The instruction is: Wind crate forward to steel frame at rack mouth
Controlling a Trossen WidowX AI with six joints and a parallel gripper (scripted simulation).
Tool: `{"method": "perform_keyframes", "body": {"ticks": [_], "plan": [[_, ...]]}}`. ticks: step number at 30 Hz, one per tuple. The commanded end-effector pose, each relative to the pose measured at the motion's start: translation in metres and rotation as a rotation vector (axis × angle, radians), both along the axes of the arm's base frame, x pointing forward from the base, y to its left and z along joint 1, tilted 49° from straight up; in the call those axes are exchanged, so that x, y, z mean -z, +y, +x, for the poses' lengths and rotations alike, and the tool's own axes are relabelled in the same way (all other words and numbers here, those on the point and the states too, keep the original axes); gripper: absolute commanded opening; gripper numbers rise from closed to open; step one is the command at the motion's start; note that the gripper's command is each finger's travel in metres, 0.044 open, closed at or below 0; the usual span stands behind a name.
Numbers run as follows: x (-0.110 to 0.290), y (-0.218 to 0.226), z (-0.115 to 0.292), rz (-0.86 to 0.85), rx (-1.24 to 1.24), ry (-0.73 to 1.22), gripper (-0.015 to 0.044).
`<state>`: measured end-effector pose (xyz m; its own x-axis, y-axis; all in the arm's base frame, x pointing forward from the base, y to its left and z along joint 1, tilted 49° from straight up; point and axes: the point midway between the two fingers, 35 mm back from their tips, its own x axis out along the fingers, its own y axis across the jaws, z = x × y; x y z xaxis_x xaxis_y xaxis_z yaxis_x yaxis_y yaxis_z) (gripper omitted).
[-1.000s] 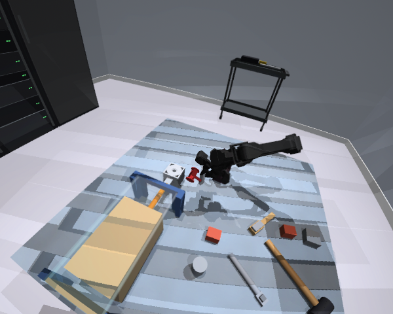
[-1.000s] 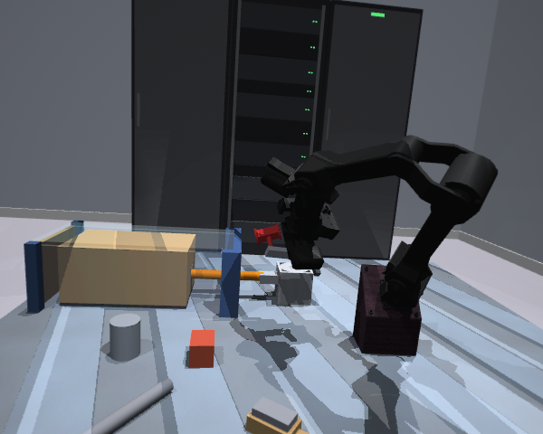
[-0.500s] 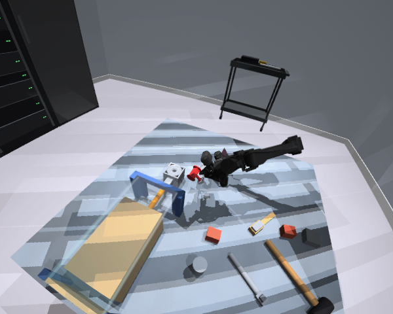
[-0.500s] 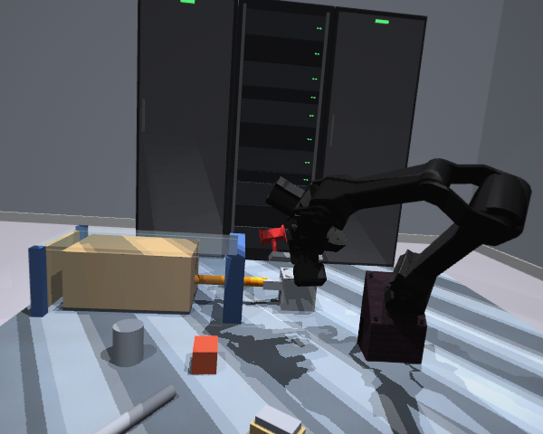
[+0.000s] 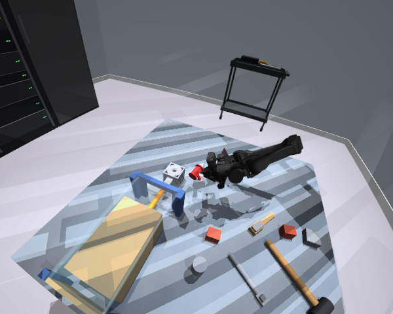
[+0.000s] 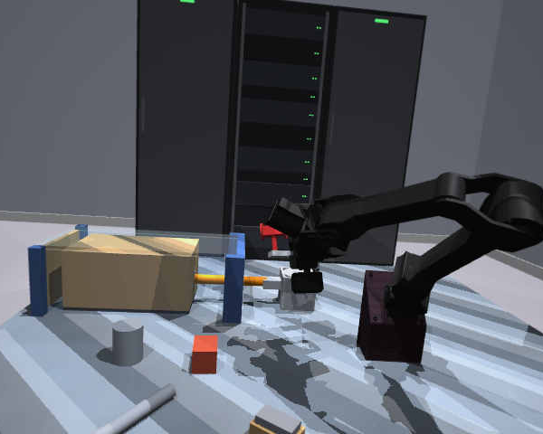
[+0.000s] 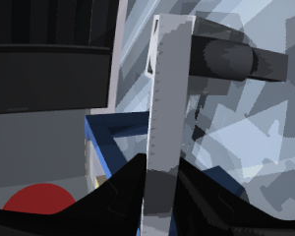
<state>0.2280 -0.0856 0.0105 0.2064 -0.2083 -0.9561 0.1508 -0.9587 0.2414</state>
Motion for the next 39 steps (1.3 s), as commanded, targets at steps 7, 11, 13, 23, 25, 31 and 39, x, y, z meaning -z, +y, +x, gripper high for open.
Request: {"method": "perform_keyframes", "body": {"ticks": [7, 11, 13, 23, 25, 31, 39], "plan": [[-0.0029, -0.0016, 0.0008, -0.174, 0.035, -0.046, 0.0000], [-0.0029, -0.0015, 0.0007, -0.227, 0.044, -0.056, 0.0000], [-0.0029, -0.0014, 0.0007, -0.260, 0.050, -0.063, 0.0000], [-0.0025, -0.0010, 0.0003, -0.427, 0.079, -0.095, 0.0000], [-0.0025, -0.0009, 0.0003, -0.452, 0.083, -0.101, 0.0000], [-0.0025, -0.0009, 0.0003, -0.452, 0.083, -0.101, 0.0000], [0.0046, -0.0031, 0.0050, -0.436, 0.076, -0.098, 0.0000]]}}
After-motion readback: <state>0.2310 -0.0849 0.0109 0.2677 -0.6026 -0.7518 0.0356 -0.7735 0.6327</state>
